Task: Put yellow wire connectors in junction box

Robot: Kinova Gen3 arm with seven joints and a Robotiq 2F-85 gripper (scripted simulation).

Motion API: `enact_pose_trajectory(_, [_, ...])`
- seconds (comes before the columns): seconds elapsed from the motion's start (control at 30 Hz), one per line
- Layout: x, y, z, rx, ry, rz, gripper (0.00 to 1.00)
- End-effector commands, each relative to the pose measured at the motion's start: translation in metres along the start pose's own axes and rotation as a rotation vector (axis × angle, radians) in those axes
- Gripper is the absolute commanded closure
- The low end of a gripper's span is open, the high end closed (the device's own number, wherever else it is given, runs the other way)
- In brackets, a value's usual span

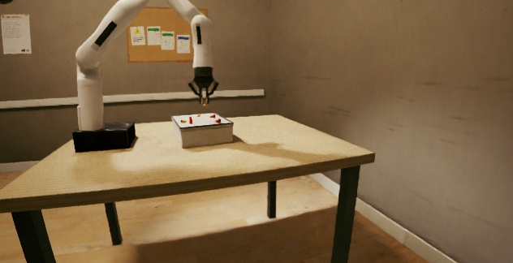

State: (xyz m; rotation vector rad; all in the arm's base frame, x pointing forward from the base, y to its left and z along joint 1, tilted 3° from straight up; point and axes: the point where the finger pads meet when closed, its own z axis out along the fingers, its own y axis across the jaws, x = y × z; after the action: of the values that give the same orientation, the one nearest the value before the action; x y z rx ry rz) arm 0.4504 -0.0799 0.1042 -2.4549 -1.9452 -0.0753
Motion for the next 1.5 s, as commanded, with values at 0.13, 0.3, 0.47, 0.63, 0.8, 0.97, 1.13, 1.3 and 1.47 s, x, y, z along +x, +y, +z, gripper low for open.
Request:
enact_pose_trajectory(0.13, [0.056, -0.014, -0.002, -0.002, 0.002, -0.02, 0.82])
enact_pose_trajectory(0.3, [0.092, -0.025, -0.002, -0.002, 0.002, -0.02, 0.82])
enact_pose_trajectory(0.47, [0.114, -0.031, -0.002, -0.002, 0.002, -0.02, 0.82])
enact_pose_trajectory(0.63, [0.152, -0.043, -0.002, -0.002, 0.002, -0.02, 0.82])
enact_pose_trajectory(0.8, [0.189, -0.053, -0.002, -0.002, 0.002, -0.02, 0.82])
enact_pose_trajectory(0.97, [0.211, -0.06, -0.002, -0.002, 0.002, -0.02, 0.82])
enact_pose_trajectory(1.13, [0.243, -0.069, -0.002, -0.002, 0.002, -0.02, 0.82])
enact_pose_trajectory(1.3, [0.271, -0.077, -0.002, -0.002, 0.002, -0.02, 0.82])
enact_pose_trajectory(1.47, [0.288, -0.083, -0.002, -0.002, 0.002, -0.02, 0.82])
